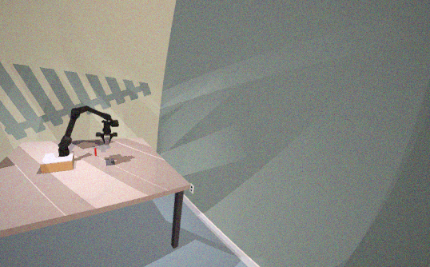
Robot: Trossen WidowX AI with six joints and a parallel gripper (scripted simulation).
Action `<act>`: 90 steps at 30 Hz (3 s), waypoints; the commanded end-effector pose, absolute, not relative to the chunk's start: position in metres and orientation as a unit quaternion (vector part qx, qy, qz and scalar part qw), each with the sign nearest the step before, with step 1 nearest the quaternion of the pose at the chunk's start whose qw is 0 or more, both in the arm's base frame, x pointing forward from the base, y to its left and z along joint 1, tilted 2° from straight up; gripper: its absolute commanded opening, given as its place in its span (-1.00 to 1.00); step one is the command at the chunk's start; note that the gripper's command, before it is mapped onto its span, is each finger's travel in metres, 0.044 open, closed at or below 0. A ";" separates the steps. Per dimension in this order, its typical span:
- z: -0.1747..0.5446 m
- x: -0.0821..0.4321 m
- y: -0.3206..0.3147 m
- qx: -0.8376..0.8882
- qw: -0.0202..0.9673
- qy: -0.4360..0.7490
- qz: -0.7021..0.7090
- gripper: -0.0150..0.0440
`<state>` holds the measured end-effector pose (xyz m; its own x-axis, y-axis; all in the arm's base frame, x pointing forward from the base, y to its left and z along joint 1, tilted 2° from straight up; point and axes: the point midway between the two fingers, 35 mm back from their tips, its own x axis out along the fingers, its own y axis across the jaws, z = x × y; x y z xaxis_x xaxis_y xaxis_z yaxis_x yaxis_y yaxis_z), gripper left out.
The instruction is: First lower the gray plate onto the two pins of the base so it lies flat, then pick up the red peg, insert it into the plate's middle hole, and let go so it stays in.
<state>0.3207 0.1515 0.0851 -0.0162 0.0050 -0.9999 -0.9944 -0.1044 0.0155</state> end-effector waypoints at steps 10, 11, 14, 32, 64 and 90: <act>0.077 0.333 0.130 -0.526 0.469 0.471 0.531 -0.49; 0.076 0.334 0.127 -0.526 0.468 0.471 0.531 -0.49; 0.071 0.338 0.119 -0.527 0.467 0.470 0.532 -0.49; 0.042 0.354 0.069 -0.532 0.462 0.467 0.534 -0.49; 0.010 0.361 0.010 -0.538 0.455 0.463 0.538 -0.49; 0.009 0.361 0.009 -0.538 0.455 0.463 0.538 -0.49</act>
